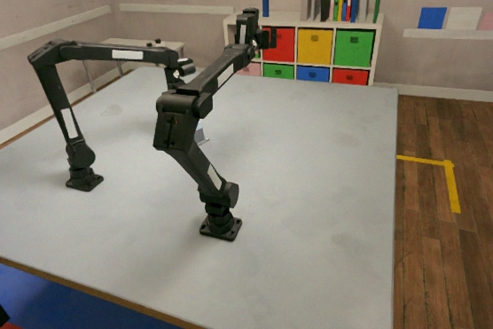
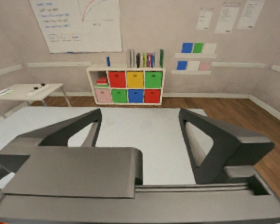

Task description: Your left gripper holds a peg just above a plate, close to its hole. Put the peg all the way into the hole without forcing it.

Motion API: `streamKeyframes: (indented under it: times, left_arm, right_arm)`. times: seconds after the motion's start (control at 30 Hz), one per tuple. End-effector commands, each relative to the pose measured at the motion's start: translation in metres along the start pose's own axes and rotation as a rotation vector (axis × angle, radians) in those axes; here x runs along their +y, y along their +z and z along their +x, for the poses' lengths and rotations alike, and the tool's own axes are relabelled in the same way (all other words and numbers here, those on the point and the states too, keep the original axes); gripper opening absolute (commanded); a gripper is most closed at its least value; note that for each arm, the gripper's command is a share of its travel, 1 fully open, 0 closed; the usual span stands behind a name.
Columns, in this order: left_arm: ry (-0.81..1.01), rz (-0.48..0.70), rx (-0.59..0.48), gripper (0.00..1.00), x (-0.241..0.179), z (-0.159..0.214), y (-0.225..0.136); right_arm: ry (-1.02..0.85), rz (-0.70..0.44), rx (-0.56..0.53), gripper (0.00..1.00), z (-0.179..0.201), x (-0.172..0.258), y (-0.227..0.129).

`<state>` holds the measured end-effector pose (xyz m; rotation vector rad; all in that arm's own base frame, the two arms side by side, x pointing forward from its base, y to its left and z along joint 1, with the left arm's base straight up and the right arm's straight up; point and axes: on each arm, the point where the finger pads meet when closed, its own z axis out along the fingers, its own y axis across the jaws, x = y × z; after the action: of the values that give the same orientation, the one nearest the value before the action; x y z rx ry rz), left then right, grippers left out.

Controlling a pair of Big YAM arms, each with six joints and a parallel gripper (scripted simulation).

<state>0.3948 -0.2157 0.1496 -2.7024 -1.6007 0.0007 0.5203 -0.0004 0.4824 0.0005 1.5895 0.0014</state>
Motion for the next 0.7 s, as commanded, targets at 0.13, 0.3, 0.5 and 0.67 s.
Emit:
streamKeyframes:
  times: [0.13, 0.3, 0.5, 0.67]
  left_arm:
    - [0.0, -0.024, -0.002, 0.0, 0.005, 0.0, -0.009]
    - [0.0, -0.024, -0.002, 0.0, 0.005, 0.0, -0.009]
    - [0.0, -0.024, -0.002, 0.0, 0.005, 0.0, -0.009]
    - [0.0, -0.026, -0.002, 0.46, 0.005, 0.0, -0.009]
  right_arm:
    - [-0.001, 0.001, -0.019, 1.0, -0.01, 0.0, -0.001]
    - [-0.001, 0.001, -0.019, 1.0, -0.01, 0.0, -0.001]
    - [-0.001, 0.001, -0.019, 1.0, -0.01, 0.0, -0.001]
    - [-0.002, -0.035, 0.015, 1.0, 0.01, 0.018, -0.013]
